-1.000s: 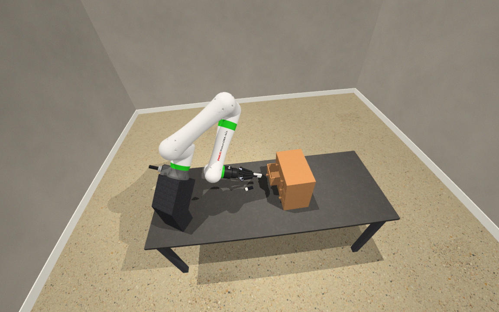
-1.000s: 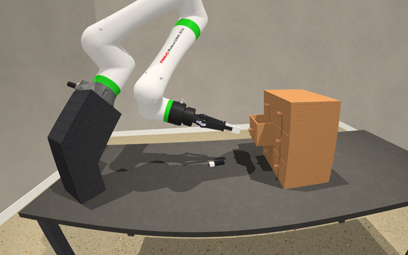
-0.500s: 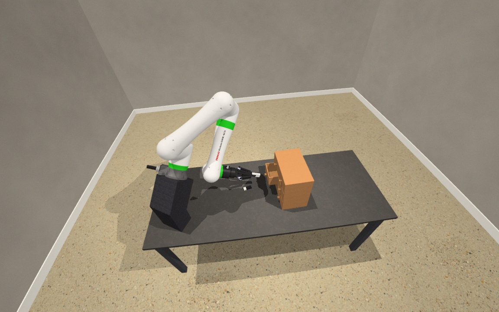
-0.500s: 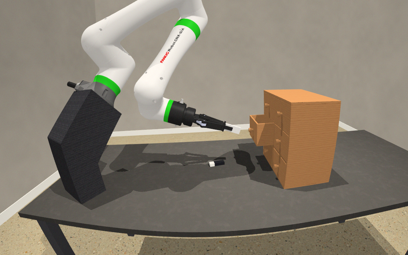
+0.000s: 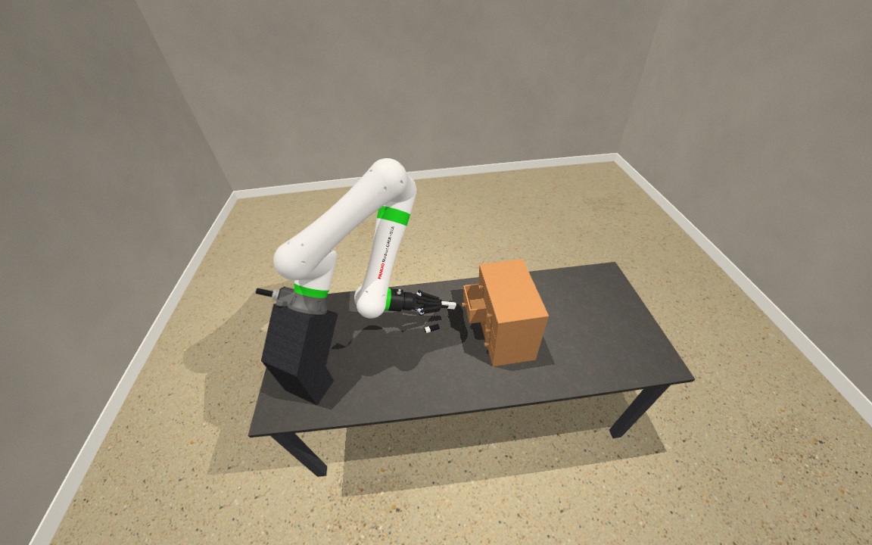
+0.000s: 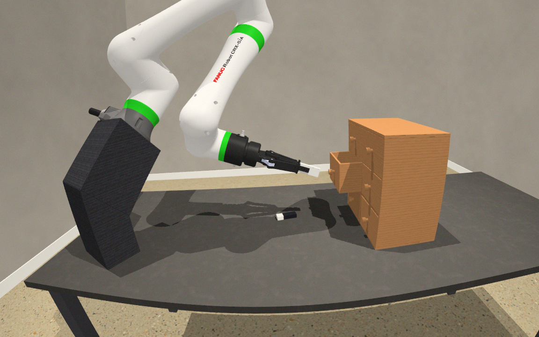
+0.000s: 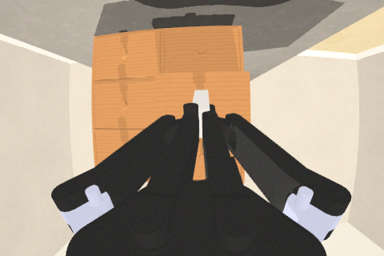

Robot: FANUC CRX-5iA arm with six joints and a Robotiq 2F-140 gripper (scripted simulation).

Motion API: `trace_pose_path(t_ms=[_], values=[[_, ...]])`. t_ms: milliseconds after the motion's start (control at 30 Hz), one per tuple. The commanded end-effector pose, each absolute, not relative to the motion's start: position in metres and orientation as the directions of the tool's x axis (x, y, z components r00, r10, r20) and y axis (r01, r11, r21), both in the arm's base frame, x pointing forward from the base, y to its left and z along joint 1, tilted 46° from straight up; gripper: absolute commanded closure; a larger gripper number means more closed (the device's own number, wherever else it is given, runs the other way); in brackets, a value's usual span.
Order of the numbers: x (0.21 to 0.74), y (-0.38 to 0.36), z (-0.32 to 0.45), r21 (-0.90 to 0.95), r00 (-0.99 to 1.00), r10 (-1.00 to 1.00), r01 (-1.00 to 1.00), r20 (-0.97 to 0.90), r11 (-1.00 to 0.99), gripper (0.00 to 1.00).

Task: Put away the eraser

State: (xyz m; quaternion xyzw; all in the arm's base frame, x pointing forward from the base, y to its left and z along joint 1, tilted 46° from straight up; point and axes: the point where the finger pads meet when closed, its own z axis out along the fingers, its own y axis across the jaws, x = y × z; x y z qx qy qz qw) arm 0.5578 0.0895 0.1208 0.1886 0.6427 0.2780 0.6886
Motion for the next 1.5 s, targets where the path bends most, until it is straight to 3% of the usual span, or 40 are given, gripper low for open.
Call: trace_pose_path(t_ms=[0,1467], values=[[0.559,0.089,0.121,0.617,0.019,0.625,-0.140,-0.780,0.774,1.00],[0.618,0.081,0.144,0.617,0.019,0.625,-0.140,-0.780,0.774,1.00]])
